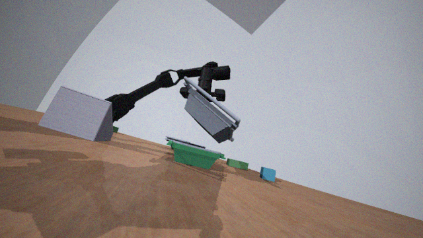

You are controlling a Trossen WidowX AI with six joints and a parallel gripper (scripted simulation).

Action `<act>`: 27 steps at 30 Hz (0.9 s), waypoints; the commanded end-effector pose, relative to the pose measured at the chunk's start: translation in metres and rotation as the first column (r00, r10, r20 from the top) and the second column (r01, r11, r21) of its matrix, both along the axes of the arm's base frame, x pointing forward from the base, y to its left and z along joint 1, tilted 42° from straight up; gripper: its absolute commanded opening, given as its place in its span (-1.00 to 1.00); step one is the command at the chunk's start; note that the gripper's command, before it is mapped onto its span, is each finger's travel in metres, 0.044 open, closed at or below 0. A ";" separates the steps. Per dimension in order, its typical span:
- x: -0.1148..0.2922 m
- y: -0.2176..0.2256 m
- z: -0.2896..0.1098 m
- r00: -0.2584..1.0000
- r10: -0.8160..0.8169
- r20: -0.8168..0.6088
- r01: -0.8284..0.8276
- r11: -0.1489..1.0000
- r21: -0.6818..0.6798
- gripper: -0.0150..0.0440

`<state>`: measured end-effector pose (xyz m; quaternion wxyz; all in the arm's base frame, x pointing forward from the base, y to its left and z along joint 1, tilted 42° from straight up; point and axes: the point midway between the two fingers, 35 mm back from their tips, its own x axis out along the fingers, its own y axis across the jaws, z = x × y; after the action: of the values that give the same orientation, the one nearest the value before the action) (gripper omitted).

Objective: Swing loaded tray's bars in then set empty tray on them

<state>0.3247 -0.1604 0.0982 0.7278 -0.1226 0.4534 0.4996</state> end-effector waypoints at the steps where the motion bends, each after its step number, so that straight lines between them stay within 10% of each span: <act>1: 0.006 0.014 0.018 0.999 0.002 0.039 -0.002 1.000 -0.002 -0.49; 27: 0.016 0.065 0.047 0.994 0.057 0.092 -0.060 0.998 0.030 -0.49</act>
<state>0.3416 -0.0913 0.1420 0.7285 -0.1475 0.4087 0.5297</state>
